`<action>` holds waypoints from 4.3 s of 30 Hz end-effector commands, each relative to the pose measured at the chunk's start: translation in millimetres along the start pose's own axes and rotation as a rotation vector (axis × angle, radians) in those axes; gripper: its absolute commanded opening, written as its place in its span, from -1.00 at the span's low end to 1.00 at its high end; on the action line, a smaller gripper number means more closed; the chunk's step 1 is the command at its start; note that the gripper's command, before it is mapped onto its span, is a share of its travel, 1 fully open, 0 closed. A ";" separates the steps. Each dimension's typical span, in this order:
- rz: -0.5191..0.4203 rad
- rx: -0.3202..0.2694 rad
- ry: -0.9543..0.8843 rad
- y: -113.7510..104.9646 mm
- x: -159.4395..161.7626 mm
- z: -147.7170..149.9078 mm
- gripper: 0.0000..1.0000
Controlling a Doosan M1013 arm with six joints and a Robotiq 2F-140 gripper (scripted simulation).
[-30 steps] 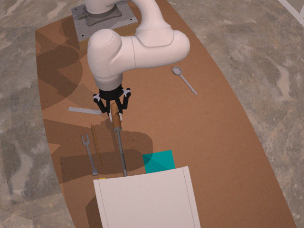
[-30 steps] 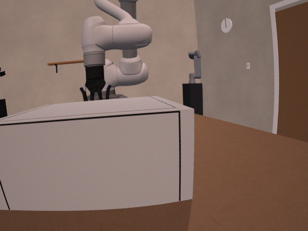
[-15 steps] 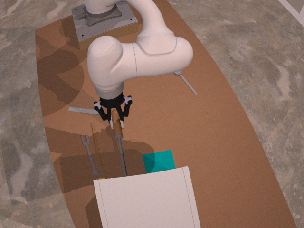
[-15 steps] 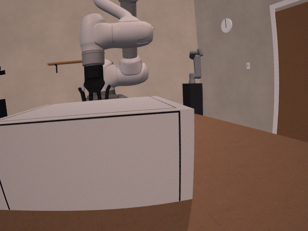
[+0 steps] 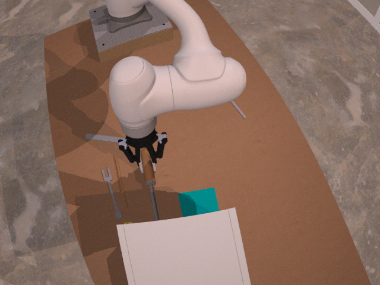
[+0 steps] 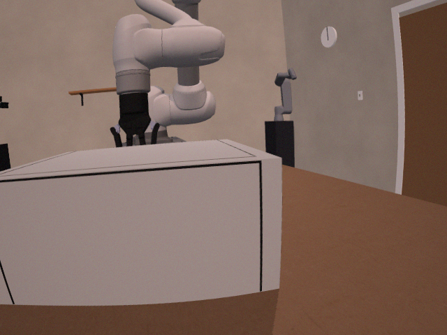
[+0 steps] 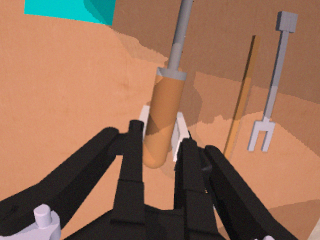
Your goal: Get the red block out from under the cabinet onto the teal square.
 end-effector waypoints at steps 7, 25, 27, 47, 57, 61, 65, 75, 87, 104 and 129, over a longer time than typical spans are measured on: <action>0.000 0.000 0.000 -0.1 -24.7 3.4 -1.00; 0.000 0.000 0.000 -0.1 -71.2 9.9 -1.00; 0.000 0.000 0.000 -0.1 -76.4 10.7 -1.00; 0.000 0.000 0.000 -0.1 -113.1 15.8 -1.00; 0.000 0.000 0.000 -0.1 -122.9 17.2 -1.00; 0.000 0.000 0.000 -0.1 -126.3 17.7 -1.00; 0.000 0.000 0.000 -0.1 -128.8 18.0 -1.00; 0.000 0.000 0.000 -0.1 -131.5 18.4 -1.00; 0.000 0.000 0.000 0.0 -132.0 18.5 -1.00; 0.000 0.000 0.000 0.0 -132.0 18.5 -1.00; 0.000 0.000 0.000 -0.1 -132.6 13.9 -1.00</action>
Point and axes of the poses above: the point where the finger pads meet when closed, its own y axis out along the fingers, its own z axis across the jaws, x = y × z, the point moved 4 cm from there along -y, back along the fingers, and after that the axes turned 8 degrees about -y, right-handed, at the moved point
